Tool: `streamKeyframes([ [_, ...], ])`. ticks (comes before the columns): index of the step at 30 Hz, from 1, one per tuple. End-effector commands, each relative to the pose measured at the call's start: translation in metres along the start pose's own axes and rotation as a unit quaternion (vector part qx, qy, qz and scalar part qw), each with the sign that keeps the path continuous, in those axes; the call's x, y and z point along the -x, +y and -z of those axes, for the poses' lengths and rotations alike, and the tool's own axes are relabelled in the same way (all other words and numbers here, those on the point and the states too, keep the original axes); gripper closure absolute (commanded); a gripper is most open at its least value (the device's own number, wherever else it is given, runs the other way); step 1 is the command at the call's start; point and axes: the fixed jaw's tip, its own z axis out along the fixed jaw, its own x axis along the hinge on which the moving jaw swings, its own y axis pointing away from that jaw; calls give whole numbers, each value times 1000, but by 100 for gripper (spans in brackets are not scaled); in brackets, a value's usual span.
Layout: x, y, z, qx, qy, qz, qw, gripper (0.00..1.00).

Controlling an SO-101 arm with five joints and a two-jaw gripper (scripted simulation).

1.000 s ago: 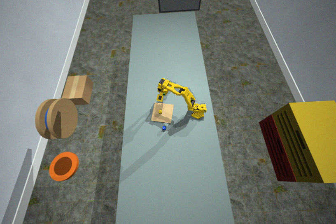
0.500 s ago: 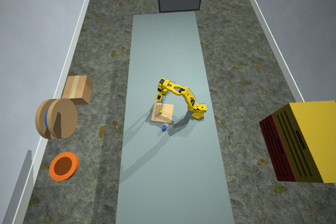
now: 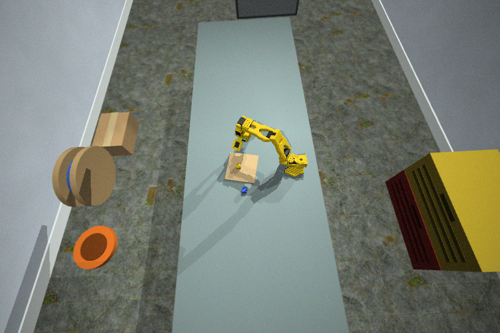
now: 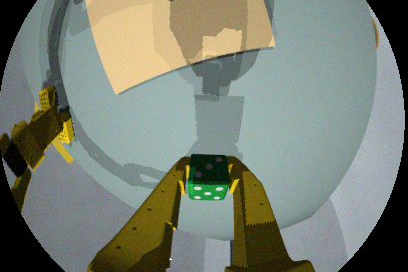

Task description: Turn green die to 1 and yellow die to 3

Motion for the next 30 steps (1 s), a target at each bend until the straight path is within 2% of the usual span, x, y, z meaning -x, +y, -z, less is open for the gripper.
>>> streamKeyframes([
  [1, -11, 6, 17, -30, 0, -28, 999, 100],
  [7, -33, 37, 16, -29, 0, -89, 996, 100],
  [9, -33, 37, 16, -29, 0, -89, 996, 100],
  [14, -45, 67, 9, -28, 0, -142, 990, 100],
  [18, -49, 84, 3, -28, 0, -169, 985, 100],
  [22, -50, 90, 0, -27, 0, -179, 984, 100],
  [30, -50, 91, 0, -27, 0, -179, 983, 100],
])
